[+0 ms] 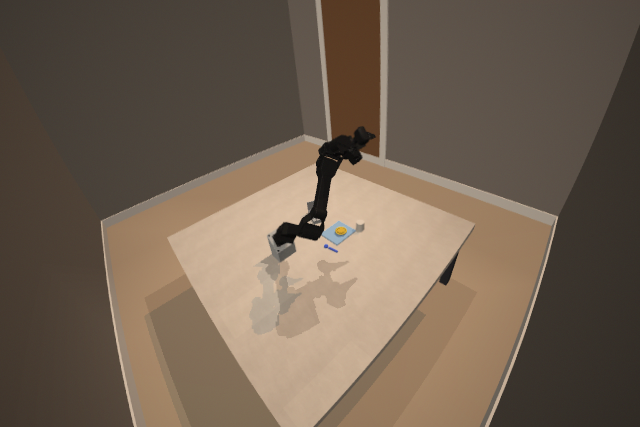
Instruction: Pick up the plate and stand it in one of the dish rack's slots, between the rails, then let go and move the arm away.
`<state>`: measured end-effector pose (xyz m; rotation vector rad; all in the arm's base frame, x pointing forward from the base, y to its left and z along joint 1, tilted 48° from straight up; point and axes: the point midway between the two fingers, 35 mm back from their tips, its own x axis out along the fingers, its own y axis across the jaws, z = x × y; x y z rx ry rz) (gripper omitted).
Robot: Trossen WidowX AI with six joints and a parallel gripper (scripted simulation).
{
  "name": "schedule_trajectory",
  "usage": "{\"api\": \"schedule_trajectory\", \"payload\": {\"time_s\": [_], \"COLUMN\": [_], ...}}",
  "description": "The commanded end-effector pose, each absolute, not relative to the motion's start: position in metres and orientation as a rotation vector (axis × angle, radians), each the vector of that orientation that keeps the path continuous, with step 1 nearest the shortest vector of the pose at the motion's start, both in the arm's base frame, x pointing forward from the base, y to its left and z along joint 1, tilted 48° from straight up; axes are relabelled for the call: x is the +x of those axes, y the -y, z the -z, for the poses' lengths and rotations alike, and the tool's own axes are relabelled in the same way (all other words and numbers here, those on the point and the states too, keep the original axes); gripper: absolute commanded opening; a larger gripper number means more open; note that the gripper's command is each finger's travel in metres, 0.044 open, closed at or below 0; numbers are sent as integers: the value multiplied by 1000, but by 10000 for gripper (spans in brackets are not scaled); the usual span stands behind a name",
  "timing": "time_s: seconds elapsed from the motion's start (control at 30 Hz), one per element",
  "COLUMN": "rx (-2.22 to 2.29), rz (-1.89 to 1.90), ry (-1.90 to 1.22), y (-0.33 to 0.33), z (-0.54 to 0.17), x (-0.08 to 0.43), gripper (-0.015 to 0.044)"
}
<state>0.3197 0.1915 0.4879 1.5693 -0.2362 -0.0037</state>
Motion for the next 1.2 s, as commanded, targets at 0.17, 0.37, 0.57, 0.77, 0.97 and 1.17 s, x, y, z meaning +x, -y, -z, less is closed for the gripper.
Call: {"api": "schedule_trajectory", "payload": {"time_s": [0.17, 0.37, 0.57, 0.77, 0.97, 1.17], "rx": [1291, 1117, 941, 762, 586, 414], "rz": [126, 205, 281, 352, 418, 478], "ry": [168, 106, 35, -46, -138, -240], "y": [-188, -181, -170, -158, -142, -124], "z": [-442, -411, -379, -347, -315, -283], "x": [350, 367, 381, 393, 402, 407], "gripper": [400, 400, 400, 400, 400, 400]}}
